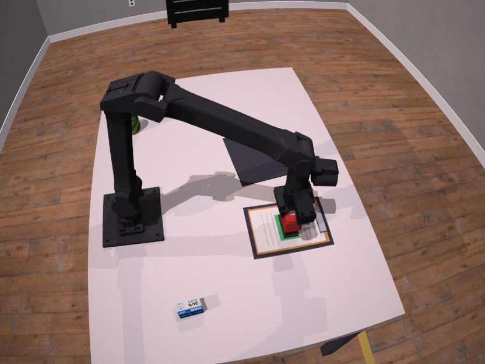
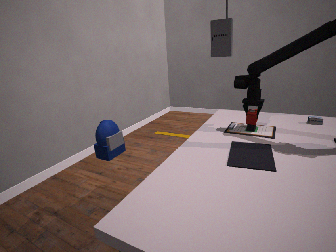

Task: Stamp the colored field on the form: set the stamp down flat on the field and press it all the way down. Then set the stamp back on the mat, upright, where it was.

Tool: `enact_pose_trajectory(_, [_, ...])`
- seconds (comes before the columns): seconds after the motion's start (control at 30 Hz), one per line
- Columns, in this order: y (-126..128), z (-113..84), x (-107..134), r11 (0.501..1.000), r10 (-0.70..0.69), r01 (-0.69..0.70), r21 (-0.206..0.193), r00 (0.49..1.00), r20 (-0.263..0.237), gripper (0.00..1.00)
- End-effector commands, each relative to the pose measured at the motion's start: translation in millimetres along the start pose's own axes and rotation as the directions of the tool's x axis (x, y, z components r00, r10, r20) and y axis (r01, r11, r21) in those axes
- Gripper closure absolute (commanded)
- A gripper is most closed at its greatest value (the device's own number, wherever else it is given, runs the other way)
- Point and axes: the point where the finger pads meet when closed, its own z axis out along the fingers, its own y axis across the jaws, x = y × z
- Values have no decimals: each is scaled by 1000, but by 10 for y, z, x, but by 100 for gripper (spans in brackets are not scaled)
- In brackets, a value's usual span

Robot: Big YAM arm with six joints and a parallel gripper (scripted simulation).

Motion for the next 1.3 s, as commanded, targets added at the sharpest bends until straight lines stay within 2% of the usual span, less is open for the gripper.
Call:
enact_pose_trajectory(0.0, [68,-47,-22,1000,9,-9,-22,1000,4,70])
enact_pose_trajectory(0.2, [30,-35,-15,1000,9,-9,-22,1000,4,70])
enact_pose_trajectory(0.37, [68,-84,-28,999,9,-9,-40,1000,8,70])
enact_pose_trajectory(0.43, [68,-84,-28,999,9,-9,-40,1000,8,70])
enact_pose_trajectory(0.47, [47,-19,-23,1000,9,-9,-24,1000,5,70])
enact_pose_trajectory(0.7, [44,-14,-23,1000,9,-9,-22,1000,4,70])
enact_pose_trajectory(0.8, [-5,124,-13,1000,9,-9,1,1000,0,70])
enact_pose_trajectory(1.27, [-10,349,-17,1000,9,-9,1,1000,0,70])
